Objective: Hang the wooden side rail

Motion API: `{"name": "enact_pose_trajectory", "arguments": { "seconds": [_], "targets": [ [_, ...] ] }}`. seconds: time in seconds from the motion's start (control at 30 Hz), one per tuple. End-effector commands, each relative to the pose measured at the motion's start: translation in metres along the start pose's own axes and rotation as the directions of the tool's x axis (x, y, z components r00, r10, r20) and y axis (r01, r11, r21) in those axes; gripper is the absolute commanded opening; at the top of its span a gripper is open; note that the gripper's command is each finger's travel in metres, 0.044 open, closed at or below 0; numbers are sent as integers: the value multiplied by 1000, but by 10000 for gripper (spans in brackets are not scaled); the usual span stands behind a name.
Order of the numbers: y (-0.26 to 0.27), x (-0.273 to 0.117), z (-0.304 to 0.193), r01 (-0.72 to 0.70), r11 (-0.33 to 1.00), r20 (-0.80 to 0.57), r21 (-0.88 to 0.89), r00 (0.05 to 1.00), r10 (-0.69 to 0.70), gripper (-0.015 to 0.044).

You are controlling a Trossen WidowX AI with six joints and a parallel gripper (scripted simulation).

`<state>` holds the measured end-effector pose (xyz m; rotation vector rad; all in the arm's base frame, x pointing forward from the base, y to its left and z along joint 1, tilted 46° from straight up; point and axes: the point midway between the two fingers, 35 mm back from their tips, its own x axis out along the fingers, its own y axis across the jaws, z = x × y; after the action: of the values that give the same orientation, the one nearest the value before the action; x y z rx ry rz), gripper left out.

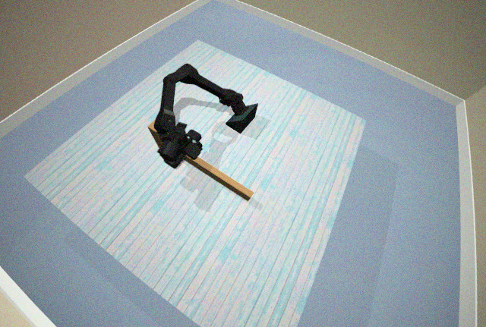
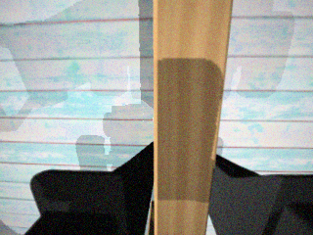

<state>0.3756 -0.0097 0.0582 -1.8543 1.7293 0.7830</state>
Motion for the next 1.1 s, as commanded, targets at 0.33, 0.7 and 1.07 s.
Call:
{"name": "enact_pose_trajectory", "arguments": {
  "seconds": [0.33,0.7,1.07],
  "targets": [
    [-3,-5,-4,12,1000,-2,3,1000,-12,0],
    [-1,-4,-5,12,1000,-2,3,1000,-12,0],
    [-1,-4,-6,12,1000,-2,3,1000,-12,0]
  ]
}}
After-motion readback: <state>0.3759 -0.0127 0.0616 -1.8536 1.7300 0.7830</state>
